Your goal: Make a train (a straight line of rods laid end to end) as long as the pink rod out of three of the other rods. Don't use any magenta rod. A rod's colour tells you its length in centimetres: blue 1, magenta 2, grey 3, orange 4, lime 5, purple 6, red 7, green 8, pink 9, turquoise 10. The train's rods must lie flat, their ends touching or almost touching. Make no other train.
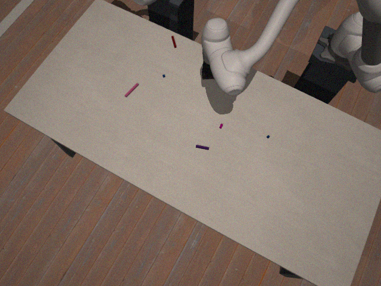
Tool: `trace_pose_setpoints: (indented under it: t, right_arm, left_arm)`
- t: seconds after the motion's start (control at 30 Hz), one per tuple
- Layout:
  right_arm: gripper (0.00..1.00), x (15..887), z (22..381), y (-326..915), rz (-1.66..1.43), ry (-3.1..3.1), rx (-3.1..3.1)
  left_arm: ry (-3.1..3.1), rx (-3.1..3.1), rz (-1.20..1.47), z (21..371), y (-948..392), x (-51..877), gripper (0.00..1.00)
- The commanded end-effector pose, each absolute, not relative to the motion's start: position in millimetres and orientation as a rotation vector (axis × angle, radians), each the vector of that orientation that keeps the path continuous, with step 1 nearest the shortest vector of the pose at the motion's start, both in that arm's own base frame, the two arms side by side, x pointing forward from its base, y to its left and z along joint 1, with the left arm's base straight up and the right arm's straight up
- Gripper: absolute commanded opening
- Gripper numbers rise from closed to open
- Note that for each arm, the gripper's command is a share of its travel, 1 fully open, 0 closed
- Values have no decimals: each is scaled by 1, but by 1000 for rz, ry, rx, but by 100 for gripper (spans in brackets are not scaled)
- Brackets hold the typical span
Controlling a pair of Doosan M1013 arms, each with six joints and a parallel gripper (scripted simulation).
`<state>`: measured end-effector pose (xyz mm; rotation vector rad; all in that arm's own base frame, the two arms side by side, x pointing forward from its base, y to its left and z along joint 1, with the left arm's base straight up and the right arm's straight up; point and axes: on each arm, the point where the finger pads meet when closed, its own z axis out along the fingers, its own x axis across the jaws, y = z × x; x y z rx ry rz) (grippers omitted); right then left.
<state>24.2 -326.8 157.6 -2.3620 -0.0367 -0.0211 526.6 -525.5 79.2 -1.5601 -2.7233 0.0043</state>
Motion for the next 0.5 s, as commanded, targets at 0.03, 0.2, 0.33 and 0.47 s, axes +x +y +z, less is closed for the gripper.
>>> trace_pose_setpoints:
  t: [0.03,0.2,0.33,0.47]
  right_arm:
    - [100,25,159,-324,-38,-34,-2356]
    - [100,25,159,-324,-38,-34,-2356]
    - [100,25,159,-324,-38,-34,-2356]
    - [100,25,159,-324,-38,-34,-2356]
  left_arm:
    - [-2871,-1276,-7,82,-551,537,100]
    - [-2976,-1007,-7,82,-570,547,100]
    - [-3042,-785,-7,82,-585,555,100]
    - [-3069,-673,-7,82,-592,559,100]
